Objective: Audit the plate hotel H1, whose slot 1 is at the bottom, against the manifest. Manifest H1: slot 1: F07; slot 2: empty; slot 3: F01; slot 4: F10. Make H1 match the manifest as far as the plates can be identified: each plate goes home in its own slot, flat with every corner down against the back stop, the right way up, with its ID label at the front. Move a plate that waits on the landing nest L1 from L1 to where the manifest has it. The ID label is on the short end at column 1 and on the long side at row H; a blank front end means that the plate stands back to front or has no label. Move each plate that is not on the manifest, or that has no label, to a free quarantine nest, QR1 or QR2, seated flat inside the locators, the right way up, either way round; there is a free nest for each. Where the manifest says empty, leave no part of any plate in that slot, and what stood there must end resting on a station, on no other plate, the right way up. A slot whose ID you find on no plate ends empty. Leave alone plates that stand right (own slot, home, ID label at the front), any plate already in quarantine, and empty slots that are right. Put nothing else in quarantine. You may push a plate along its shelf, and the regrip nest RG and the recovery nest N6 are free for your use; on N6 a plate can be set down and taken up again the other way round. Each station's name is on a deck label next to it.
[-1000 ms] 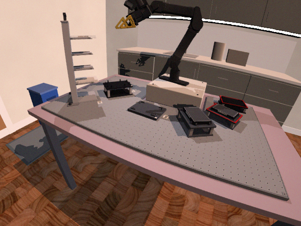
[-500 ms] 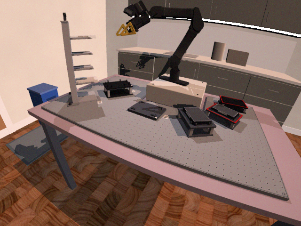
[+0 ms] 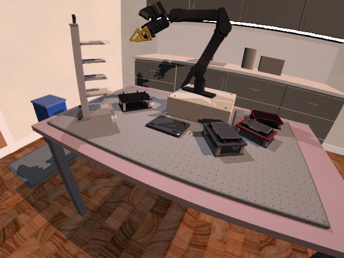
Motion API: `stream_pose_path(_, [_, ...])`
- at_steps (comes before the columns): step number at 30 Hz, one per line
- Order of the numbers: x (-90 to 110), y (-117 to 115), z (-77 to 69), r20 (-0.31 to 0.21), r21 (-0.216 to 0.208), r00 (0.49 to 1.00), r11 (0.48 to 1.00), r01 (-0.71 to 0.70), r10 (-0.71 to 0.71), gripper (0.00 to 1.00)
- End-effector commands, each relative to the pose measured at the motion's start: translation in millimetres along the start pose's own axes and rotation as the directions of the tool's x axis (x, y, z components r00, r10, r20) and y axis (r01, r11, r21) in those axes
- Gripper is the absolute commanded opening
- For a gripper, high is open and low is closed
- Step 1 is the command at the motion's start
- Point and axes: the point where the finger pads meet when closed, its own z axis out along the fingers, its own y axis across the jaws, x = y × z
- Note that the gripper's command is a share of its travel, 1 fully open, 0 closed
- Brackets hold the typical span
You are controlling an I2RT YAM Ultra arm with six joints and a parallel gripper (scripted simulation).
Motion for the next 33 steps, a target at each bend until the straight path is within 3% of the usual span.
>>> stream_pose_path(1, [-8, -1, 0.4, 0.019, 0.008, 1.000, 1.000, 0.003, -0.003, 1.00])
stream_pose_path(33, [-24, -1, 34.0, 0.020, 0.008, 1.000, 1.000, 0.003, -0.003, 1.00])
